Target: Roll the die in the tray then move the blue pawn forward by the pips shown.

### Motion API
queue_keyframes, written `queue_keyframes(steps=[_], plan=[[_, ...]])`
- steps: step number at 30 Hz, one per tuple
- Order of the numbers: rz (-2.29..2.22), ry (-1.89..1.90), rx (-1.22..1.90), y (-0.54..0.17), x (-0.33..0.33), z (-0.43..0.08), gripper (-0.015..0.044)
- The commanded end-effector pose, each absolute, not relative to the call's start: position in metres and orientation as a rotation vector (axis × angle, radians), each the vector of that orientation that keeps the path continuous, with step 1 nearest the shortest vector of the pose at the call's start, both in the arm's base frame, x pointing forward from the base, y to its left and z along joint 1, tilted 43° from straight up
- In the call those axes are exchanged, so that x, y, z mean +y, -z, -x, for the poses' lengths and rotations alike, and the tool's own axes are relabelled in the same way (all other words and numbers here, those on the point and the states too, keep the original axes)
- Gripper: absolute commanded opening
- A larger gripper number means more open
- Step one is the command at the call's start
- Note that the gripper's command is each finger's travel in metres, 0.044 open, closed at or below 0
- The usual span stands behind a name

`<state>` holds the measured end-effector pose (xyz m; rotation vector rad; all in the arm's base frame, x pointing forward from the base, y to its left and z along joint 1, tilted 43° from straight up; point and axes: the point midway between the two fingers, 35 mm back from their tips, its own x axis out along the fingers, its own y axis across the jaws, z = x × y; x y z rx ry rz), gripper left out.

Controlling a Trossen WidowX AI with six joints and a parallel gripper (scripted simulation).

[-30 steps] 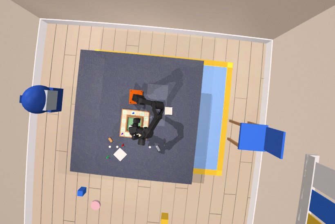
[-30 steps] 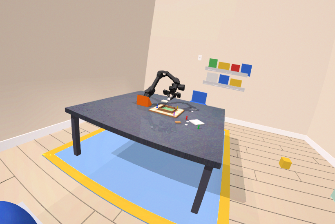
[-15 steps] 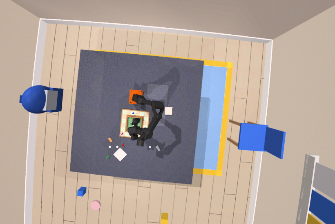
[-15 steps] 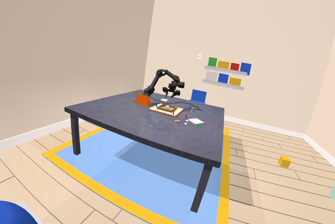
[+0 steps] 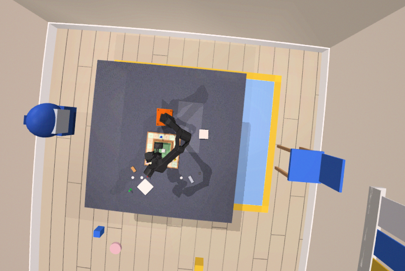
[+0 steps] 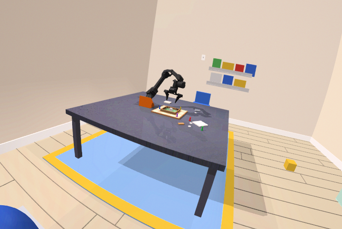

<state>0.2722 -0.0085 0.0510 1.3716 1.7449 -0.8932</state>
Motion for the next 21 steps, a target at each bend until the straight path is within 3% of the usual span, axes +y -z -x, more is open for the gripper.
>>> queue_keyframes(steps=[1,5,14,21], plan=[[-1.581,0.722,1.837,-0.047,-0.010,-0.278,0.0440],[-1.503,0.812,1.815,-0.044,-0.011,-0.273,0.0440],[-1.133,0.195,1.837,-0.030,-0.024,-0.229,0.0204],[-0.763,-0.337,1.719,-0.019,-0.025,-0.186,0.0200]])
